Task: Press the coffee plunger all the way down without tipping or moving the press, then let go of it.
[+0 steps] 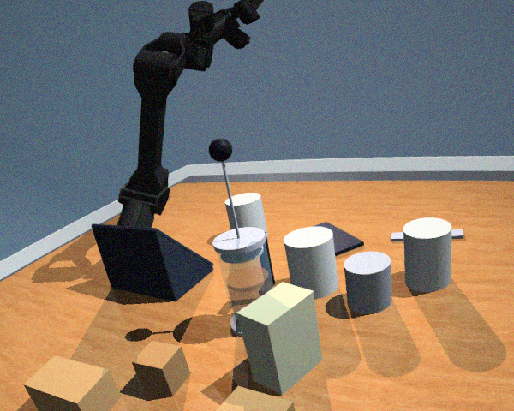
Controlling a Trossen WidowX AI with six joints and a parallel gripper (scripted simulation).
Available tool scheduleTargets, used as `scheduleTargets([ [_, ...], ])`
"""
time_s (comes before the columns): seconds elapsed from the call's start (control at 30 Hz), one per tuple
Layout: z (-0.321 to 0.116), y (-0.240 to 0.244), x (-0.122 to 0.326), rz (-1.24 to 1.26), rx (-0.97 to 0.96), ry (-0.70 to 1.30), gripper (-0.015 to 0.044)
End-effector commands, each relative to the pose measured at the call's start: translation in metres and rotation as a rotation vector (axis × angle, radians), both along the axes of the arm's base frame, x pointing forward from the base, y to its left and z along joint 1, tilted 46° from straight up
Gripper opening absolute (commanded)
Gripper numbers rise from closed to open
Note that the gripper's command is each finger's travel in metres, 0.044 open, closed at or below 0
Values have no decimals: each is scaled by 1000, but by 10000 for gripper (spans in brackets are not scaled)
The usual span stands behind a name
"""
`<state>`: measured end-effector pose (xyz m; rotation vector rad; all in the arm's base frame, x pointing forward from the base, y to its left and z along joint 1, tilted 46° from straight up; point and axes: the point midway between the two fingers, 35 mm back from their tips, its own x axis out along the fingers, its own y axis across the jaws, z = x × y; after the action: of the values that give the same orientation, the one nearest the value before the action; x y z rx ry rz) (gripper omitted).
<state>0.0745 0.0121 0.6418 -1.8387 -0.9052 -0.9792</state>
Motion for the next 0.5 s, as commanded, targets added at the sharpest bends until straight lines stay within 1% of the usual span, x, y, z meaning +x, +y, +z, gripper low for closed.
scheduleTargets([
  [0.0, 0, 1, -1, -13, -7, -7, 426],
  [0.03, 0, 3, -2, -39, -24, -13, 440],
  [0.2, 1, 25, -18, -292, -152, -125, 440],
  [0.33, -1, 63, -31, -584, -331, -281, 440],
  [0.43, -7, 94, -30, -796, -479, -389, 440],
  [0.47, -10, 98, -26, -851, -523, -404, 440],
])
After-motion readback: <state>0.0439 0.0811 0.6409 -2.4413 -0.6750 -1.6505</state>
